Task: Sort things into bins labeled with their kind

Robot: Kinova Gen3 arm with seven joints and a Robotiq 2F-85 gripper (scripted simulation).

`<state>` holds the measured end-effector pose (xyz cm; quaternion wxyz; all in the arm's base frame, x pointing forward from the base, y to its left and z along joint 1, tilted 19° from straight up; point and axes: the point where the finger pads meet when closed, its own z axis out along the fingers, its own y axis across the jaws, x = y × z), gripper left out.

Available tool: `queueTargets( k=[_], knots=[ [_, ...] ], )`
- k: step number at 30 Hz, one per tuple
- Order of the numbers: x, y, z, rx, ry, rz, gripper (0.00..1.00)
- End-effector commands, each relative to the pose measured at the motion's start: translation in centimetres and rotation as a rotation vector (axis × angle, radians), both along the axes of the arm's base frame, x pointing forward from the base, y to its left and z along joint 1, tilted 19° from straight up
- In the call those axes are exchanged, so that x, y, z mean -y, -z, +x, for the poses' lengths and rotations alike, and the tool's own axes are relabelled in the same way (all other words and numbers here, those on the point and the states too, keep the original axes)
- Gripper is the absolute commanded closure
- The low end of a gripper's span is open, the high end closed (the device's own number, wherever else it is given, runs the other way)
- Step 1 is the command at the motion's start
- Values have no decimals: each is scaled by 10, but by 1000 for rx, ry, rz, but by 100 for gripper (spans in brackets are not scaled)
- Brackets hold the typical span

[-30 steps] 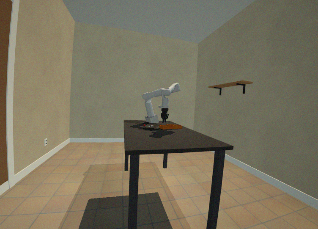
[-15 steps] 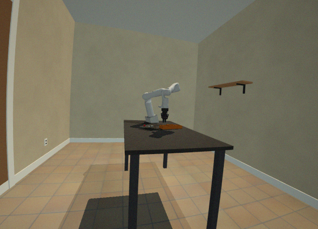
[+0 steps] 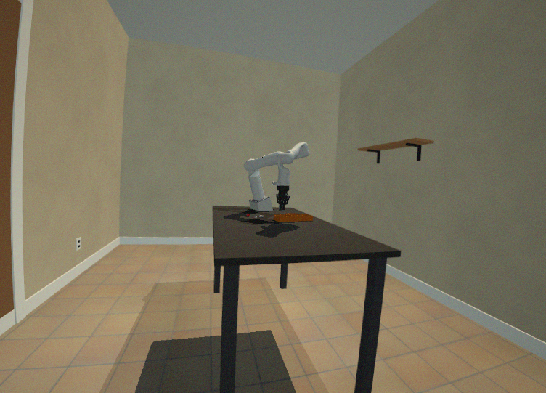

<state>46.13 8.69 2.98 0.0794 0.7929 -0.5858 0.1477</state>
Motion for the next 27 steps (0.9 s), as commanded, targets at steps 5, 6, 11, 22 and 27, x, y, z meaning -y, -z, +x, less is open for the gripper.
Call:
queueTargets(
  k=[5,6,11,22,27],
  knots=[
    [-2,-1,0,0,-2,3,71],
    [-2,-1,0,0,-2,3,71],
    [-3,-1,0,0,-2,3,71],
    [61,-20,-33,144,437,75,69],
    [96,-30,-52,205,640,107,69]
  ],
)
